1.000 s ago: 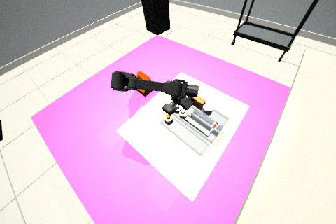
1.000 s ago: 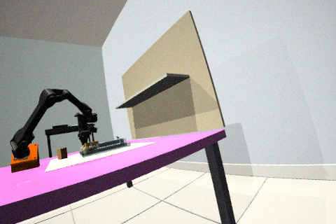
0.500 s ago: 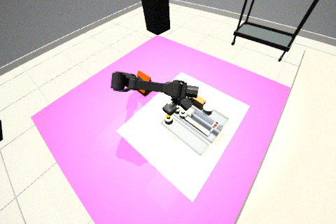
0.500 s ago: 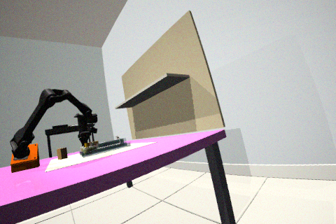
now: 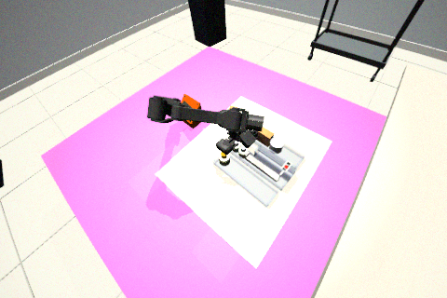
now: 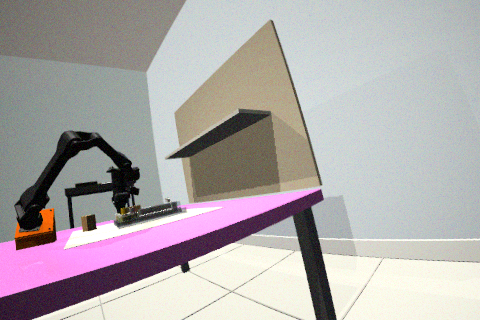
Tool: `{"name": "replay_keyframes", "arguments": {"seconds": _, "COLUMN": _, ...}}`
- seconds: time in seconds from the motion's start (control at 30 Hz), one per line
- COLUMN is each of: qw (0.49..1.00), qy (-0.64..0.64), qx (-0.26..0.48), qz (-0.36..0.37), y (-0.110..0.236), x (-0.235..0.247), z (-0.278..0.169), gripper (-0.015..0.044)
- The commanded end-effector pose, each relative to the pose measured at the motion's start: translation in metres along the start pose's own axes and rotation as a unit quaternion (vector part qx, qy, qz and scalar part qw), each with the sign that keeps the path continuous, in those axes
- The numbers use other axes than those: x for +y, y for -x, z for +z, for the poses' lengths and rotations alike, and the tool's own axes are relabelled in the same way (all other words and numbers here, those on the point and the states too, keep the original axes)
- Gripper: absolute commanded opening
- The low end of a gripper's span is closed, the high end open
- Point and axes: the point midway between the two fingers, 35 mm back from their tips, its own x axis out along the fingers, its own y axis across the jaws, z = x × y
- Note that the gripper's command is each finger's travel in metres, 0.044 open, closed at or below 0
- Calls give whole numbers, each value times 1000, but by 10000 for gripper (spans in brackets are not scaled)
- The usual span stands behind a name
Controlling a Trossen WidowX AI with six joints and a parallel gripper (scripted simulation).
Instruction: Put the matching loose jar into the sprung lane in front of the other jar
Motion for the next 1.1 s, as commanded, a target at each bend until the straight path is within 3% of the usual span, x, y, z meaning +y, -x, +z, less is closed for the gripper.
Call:
{"name": "replay_keyframes", "arguments": {"seconds": 0.0, "qw": 1000, "qy": -4, "qx": -8, "qz": -3, "y": -1, "x": -2, "z": 4, "gripper": 0}}
{"name": "replay_keyframes", "arguments": {"seconds": 1.07, "qw": 1000, "qy": -4, "qx": -8, "qz": -3, "y": -7, "x": -3, "z": 0, "gripper": 0}}
